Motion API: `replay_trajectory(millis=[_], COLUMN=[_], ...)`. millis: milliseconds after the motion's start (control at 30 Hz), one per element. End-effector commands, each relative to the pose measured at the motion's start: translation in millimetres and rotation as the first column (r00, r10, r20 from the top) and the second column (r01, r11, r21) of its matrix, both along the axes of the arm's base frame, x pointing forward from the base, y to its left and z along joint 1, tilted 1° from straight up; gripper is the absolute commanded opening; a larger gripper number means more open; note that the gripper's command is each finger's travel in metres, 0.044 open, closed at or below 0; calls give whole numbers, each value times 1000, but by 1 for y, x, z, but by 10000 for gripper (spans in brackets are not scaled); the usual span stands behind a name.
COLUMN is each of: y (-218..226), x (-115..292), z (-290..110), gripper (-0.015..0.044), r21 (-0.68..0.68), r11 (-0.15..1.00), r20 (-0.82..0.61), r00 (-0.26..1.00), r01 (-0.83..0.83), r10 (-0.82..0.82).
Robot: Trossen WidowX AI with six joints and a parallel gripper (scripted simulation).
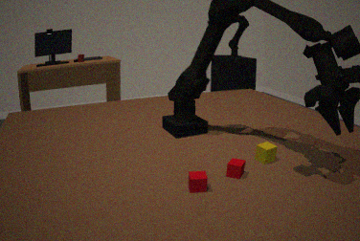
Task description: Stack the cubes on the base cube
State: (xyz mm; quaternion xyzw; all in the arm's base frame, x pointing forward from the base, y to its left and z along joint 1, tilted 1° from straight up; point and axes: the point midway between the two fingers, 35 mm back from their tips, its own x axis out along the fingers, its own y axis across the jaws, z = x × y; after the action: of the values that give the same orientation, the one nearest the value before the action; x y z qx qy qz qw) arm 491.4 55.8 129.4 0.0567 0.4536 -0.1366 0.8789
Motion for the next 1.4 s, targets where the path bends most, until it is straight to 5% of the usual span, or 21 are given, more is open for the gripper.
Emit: replay_trajectory(millis=[0, 300, 667, 933, 1167, 1367], y=[-39, -102, -143, -144, -144, -143], x=[-29, -97, -187, -188, -187, -187], z=[-4, -7, -2, -3, -58, -64], gripper=[265, 265, 265, 265, 265, 265], r21=[74, 174, 209, 209, 208, 208], r11=[988, 886, 624, 617, 617, 617], r20=[-97, -300, -536, -540, -540, -540], r00=[987, 880, 622, 615, 615, 615], r01=[132, 429, 753, 759, 759, 759], r10=[-125, -367, -571, -574, -574, -574])
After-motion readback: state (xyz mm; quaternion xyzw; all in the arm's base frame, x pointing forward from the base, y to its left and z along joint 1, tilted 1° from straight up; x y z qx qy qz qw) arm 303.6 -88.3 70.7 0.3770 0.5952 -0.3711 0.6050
